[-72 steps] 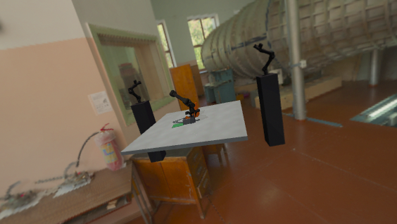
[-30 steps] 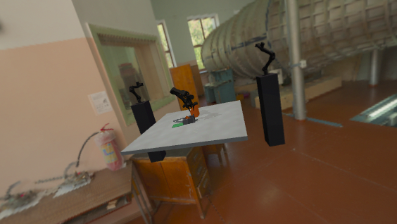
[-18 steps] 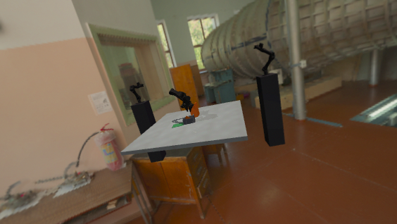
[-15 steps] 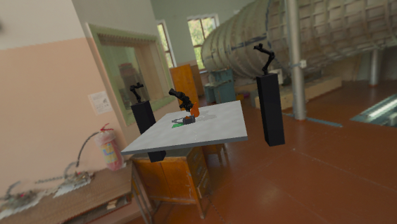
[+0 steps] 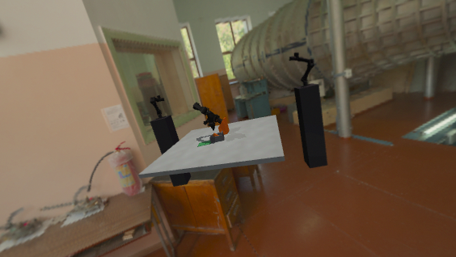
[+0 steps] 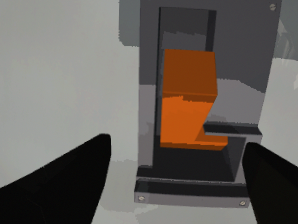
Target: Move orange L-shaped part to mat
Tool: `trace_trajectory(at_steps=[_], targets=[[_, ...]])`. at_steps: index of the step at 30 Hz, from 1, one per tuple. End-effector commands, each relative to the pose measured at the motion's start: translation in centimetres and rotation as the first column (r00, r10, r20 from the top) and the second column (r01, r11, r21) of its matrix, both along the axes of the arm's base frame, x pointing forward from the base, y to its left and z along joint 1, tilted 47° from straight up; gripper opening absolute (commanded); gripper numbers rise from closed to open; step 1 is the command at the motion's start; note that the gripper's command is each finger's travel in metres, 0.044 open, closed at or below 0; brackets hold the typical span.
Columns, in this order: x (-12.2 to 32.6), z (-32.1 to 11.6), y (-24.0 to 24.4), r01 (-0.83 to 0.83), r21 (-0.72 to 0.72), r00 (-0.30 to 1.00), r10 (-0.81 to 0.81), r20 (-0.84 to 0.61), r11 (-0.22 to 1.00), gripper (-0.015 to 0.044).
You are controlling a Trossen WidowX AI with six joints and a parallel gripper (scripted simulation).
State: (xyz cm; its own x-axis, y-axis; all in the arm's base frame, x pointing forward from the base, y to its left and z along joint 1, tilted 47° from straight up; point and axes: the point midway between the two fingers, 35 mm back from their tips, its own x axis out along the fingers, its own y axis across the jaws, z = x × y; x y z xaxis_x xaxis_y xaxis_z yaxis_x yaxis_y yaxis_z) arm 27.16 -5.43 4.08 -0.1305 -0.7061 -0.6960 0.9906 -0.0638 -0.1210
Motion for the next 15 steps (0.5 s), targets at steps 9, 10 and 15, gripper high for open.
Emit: trace_trajectory(at_steps=[9,10,15], targets=[[-0.7,-1.7,-2.0,0.005,-0.009,1.000,-0.005,-0.012,1.000,0.0280],[-0.8,-1.8,-2.1,0.005,-0.009,1.000,-0.005,-0.012,1.000,0.0280],[-0.8,-2.4,-2.7,0.005,-0.008,1.000,-0.005,-0.012,1.000,0.0280]])
